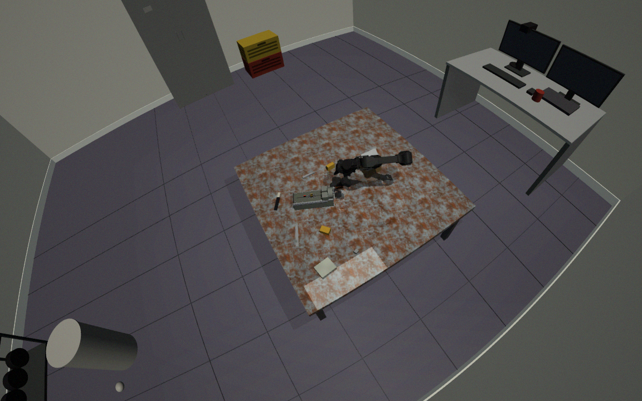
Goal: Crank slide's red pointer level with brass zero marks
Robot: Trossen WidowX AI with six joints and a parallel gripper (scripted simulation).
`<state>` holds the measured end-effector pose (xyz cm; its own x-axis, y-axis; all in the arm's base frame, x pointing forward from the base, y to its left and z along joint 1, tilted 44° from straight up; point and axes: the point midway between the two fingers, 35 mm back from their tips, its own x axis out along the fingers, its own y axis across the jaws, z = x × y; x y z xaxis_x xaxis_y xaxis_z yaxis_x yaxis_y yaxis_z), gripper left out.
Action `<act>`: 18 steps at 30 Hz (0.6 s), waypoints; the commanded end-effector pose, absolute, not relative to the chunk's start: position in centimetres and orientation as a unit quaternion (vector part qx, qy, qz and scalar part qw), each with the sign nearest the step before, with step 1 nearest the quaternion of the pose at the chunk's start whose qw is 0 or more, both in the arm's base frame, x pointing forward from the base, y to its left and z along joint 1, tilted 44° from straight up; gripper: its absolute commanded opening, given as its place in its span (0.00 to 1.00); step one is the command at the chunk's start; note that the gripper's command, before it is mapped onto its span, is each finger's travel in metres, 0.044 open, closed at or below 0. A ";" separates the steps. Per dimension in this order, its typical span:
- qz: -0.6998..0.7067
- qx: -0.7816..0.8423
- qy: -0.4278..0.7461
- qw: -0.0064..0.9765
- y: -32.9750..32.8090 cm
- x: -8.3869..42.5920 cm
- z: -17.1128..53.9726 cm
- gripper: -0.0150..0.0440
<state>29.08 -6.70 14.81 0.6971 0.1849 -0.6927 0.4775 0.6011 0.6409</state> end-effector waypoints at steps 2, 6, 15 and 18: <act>-0.103 0.444 0.377 0.806 -6.6 28.6 14.7 1.00; -0.103 0.444 0.377 0.806 -5.7 28.8 13.7 1.00; -0.103 0.445 0.376 0.806 -3.6 29.1 11.6 1.00; -0.103 0.445 0.376 0.806 -3.4 29.2 11.4 1.00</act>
